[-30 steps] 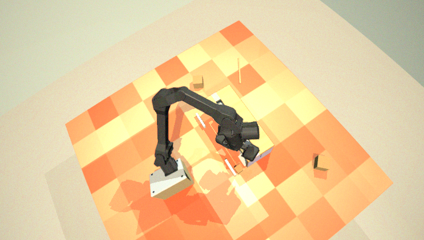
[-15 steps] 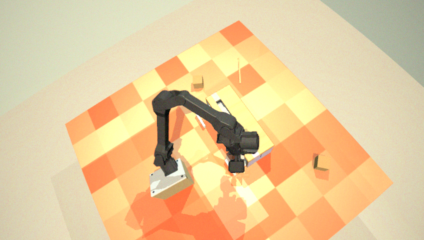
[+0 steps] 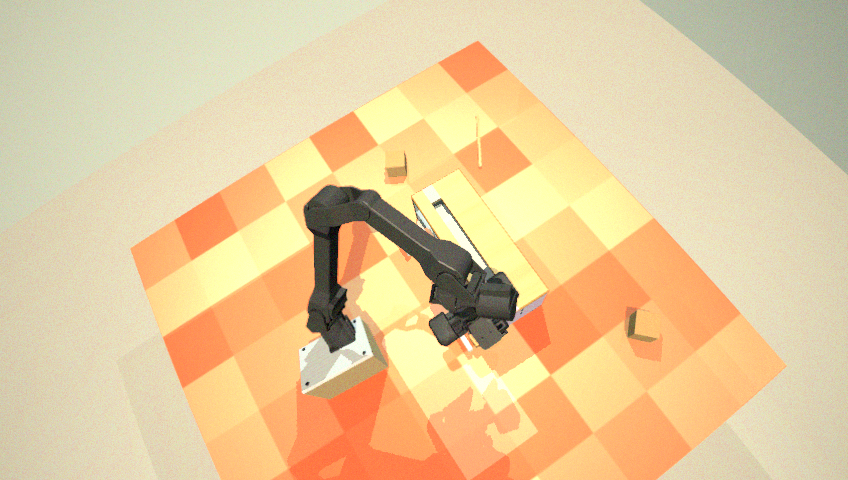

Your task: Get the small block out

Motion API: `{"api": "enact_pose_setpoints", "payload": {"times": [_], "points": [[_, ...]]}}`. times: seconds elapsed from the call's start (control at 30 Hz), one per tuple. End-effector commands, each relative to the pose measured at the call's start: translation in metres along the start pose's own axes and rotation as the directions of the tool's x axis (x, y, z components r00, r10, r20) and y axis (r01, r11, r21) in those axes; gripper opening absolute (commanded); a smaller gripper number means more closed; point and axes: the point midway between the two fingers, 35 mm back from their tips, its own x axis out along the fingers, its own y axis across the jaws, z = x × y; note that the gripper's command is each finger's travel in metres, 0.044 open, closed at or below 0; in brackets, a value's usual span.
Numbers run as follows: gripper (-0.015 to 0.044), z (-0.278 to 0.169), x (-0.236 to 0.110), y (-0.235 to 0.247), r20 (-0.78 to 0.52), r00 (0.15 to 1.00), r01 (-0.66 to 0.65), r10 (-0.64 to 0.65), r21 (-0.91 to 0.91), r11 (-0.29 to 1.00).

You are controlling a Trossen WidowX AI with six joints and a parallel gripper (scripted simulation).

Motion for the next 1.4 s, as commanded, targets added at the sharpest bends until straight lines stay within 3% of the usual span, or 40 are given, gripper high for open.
{"api": "enact_pose_setpoints", "payload": {"times": [0.0,0.33,0.93,1.13,1.37], "points": [[0.0285,0.013,-0.002,-0.01,-0.068,0.992,-0.007,0.102,0.801,0.598],[0.0285,0.021,-0.006,-0.014,-0.095,0.982,0.094,0.165,0.995,0.013],[0.0285,0.021,-0.003,-0.014,-0.095,0.982,0.096,0.166,0.995,0.003],[0.0285,0.011,0.077,-0.033,-0.097,0.981,0.098,0.167,0.995,0.003],[0.0285,0.009,0.085,-0.037,-0.099,0.981,0.1,0.167,0.995,0.004]]}}
